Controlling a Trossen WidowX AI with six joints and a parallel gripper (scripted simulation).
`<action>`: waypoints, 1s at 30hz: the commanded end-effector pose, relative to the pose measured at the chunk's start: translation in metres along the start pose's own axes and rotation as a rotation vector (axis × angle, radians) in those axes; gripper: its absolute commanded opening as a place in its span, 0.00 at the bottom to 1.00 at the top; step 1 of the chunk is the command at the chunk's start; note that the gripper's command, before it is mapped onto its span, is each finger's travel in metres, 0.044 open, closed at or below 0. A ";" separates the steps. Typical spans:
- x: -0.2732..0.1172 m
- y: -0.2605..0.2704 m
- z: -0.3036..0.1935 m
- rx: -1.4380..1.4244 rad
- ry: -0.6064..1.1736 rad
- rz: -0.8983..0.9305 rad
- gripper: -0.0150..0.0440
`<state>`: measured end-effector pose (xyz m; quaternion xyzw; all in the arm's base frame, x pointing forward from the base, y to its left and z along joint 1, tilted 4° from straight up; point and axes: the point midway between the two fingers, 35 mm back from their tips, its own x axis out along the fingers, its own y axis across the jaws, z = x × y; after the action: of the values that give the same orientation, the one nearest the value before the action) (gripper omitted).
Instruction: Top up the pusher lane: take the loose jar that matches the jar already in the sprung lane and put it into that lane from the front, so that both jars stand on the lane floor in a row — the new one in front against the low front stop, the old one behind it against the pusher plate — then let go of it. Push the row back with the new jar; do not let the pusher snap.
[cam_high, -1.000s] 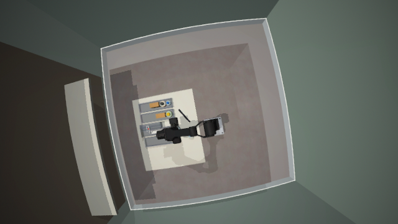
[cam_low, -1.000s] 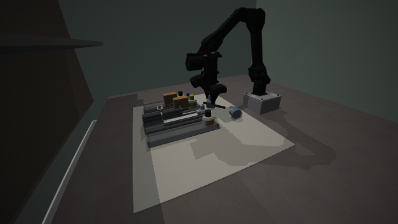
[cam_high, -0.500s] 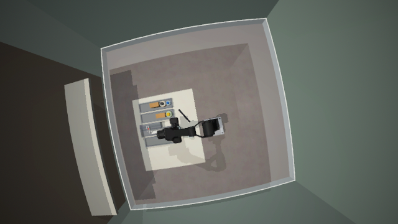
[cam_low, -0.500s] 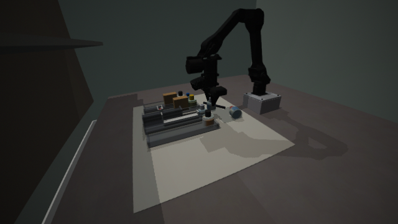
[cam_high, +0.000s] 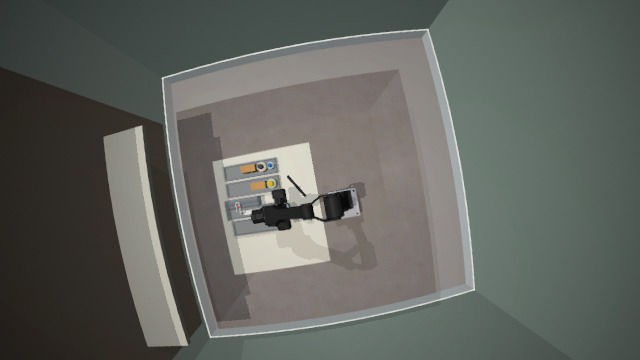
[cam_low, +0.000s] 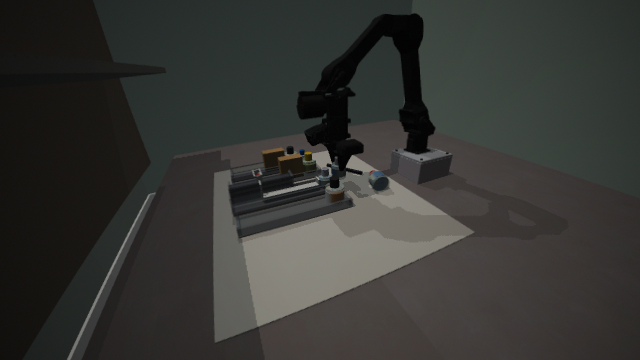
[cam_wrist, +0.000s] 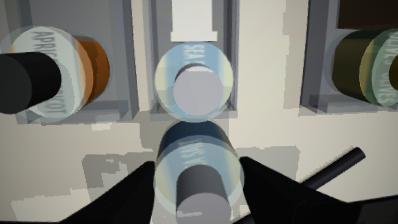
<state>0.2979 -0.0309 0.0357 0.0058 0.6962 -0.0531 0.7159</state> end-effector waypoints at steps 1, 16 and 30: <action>0.001 0.000 0.003 -0.003 0.002 -0.003 0.25; 0.001 0.000 0.008 -0.003 0.002 -0.003 0.25; 0.001 0.000 0.013 -0.003 0.001 -0.003 0.25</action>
<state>0.3019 -0.0313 0.0340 0.0057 0.7040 -0.0526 0.7082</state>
